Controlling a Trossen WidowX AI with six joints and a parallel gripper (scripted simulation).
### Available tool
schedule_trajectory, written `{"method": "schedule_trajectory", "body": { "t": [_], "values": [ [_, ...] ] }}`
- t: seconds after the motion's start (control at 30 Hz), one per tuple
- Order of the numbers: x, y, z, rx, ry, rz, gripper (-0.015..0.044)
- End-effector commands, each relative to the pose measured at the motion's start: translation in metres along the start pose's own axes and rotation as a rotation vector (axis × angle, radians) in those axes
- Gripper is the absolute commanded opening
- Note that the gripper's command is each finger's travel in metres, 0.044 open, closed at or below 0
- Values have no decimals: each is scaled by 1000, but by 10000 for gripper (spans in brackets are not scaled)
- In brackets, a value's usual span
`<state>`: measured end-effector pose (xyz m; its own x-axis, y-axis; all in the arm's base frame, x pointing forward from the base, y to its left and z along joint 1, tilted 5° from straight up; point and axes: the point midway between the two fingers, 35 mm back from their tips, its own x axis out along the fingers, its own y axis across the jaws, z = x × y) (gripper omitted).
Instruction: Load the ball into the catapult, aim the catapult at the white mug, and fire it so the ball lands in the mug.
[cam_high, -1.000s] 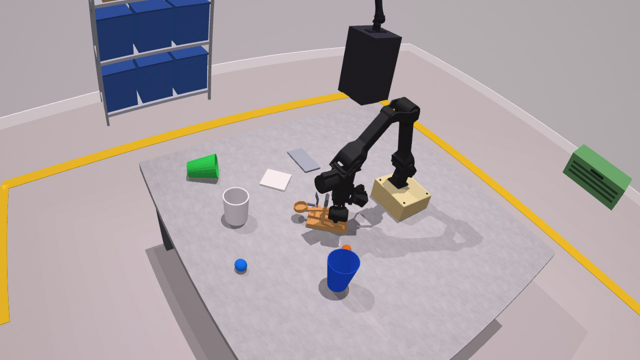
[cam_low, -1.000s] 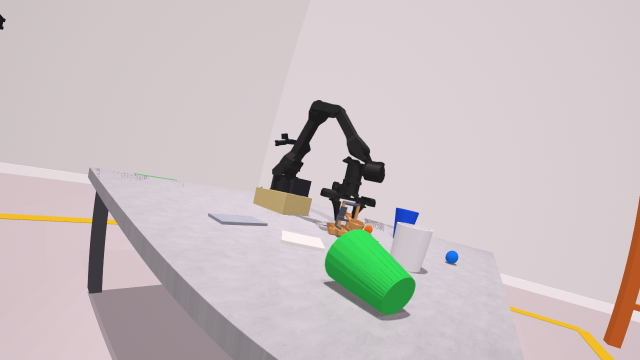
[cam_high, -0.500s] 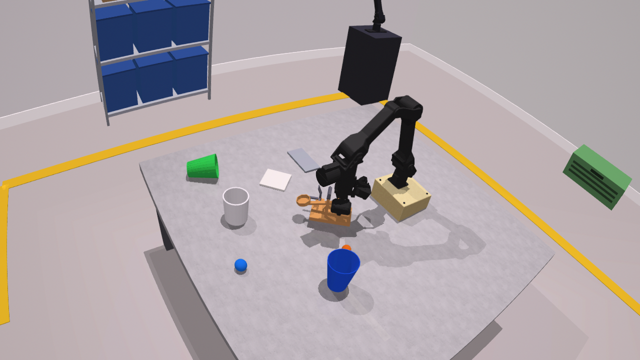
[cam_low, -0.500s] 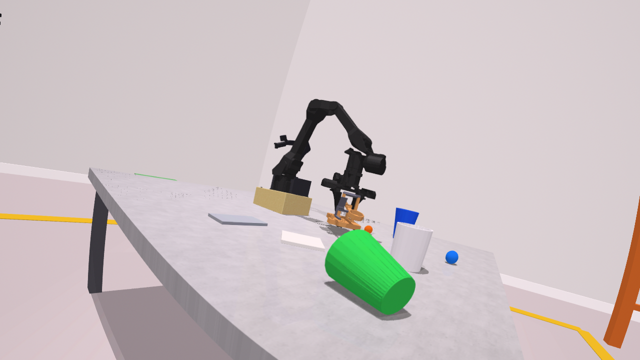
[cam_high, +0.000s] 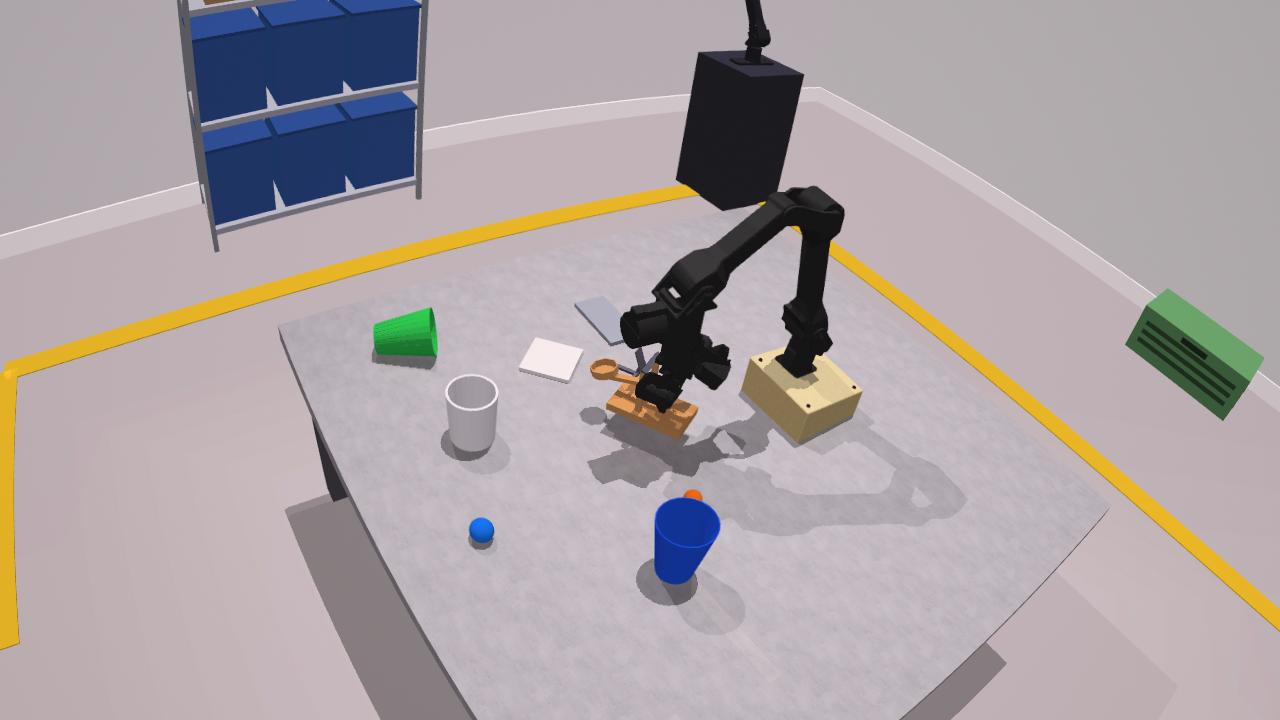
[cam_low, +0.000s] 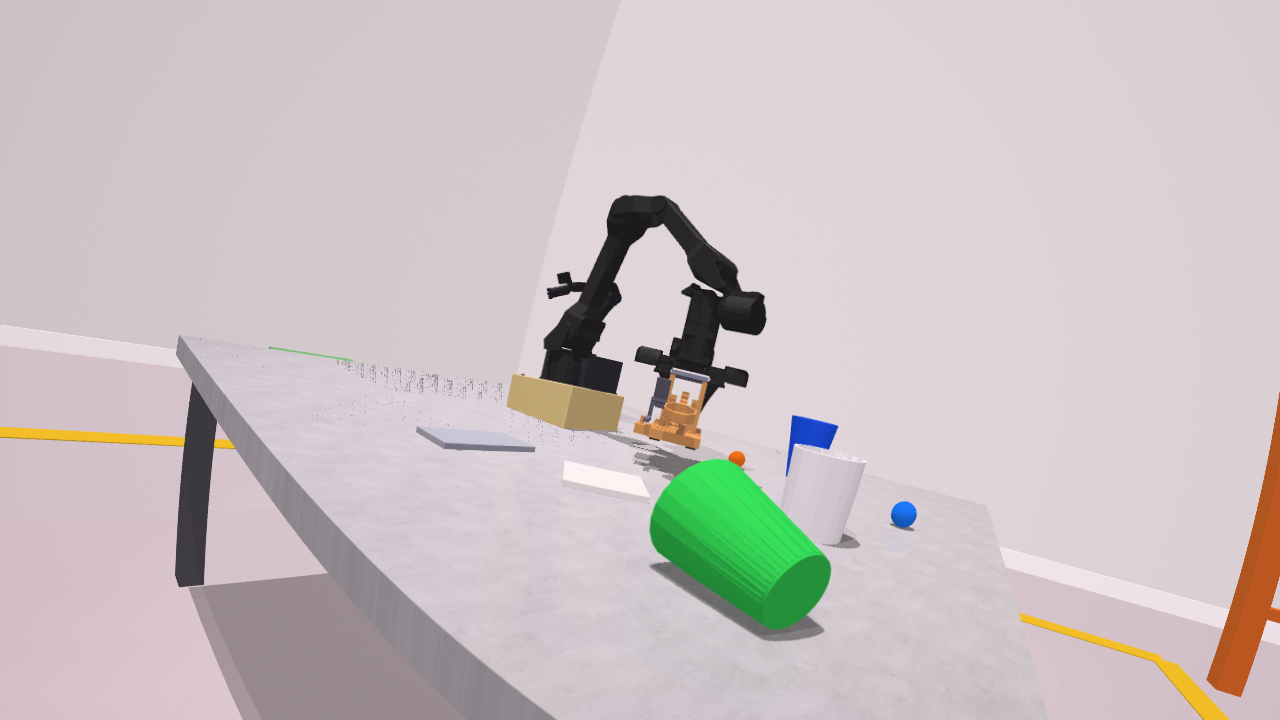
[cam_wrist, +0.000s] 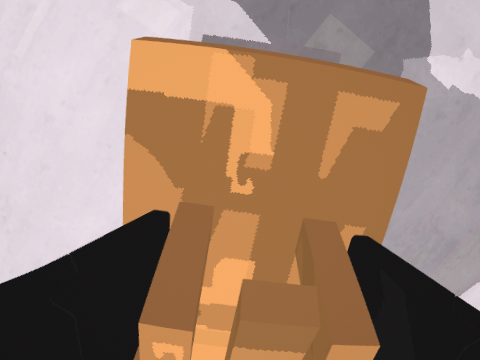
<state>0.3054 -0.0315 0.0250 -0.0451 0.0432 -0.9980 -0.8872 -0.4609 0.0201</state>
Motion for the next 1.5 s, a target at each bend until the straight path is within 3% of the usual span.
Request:
{"method": "schedule_trajectory", "body": {
  "t": [0.0, 0.43, 1.47],
  "values": [
    [-3, 7, -10, 133, 9, -5, 0],
    [-1, 21, -40, 554, 7, -4, 0],
    [37, 17, -44, 566, 7, -4, 0]
  ]
}}
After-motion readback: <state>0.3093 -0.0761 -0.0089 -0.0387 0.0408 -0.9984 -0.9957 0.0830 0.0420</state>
